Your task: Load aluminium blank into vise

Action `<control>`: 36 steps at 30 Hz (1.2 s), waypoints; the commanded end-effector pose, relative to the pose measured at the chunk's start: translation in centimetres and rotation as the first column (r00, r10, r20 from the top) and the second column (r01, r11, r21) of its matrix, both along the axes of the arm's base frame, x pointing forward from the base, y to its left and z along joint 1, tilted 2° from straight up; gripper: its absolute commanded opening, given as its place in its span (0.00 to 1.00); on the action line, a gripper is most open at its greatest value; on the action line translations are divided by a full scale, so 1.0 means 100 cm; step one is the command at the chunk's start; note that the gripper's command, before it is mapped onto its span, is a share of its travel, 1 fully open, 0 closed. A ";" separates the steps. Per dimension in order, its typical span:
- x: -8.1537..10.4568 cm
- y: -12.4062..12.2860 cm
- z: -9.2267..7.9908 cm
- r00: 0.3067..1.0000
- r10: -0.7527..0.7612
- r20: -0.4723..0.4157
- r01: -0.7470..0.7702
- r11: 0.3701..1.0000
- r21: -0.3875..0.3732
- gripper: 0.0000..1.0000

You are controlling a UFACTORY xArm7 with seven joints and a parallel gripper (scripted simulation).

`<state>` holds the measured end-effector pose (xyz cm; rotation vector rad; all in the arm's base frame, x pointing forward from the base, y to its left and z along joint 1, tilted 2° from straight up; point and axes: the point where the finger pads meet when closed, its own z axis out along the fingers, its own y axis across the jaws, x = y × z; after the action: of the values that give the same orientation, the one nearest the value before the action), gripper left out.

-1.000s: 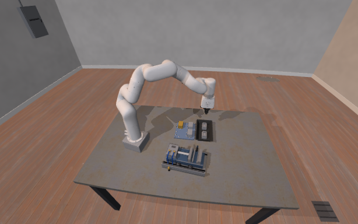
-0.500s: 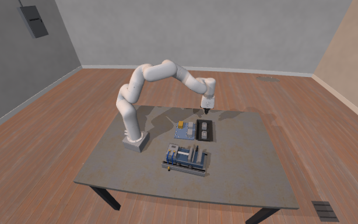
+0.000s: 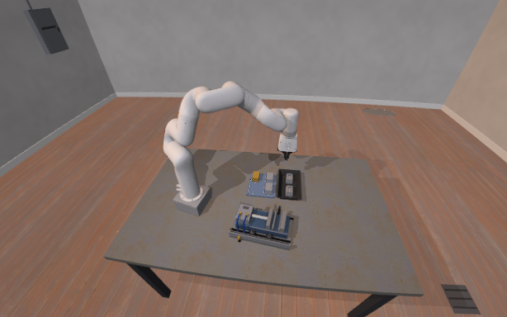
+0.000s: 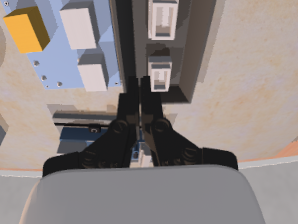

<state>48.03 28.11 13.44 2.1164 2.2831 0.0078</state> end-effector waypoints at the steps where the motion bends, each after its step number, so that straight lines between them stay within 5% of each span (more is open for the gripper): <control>1: -0.035 -0.006 0.005 1.000 -0.008 0.025 0.007 1.000 0.003 0.00; 9: -0.086 -0.013 -0.009 1.000 0.008 0.001 -0.008 1.000 0.013 0.00; 10: -0.086 -0.013 -0.009 1.000 0.008 0.001 -0.008 1.000 0.013 0.69; 36: -0.086 -0.013 -0.009 1.000 0.008 0.001 -0.008 1.000 0.013 0.69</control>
<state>39.32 26.71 12.39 2.1134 2.2971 0.0171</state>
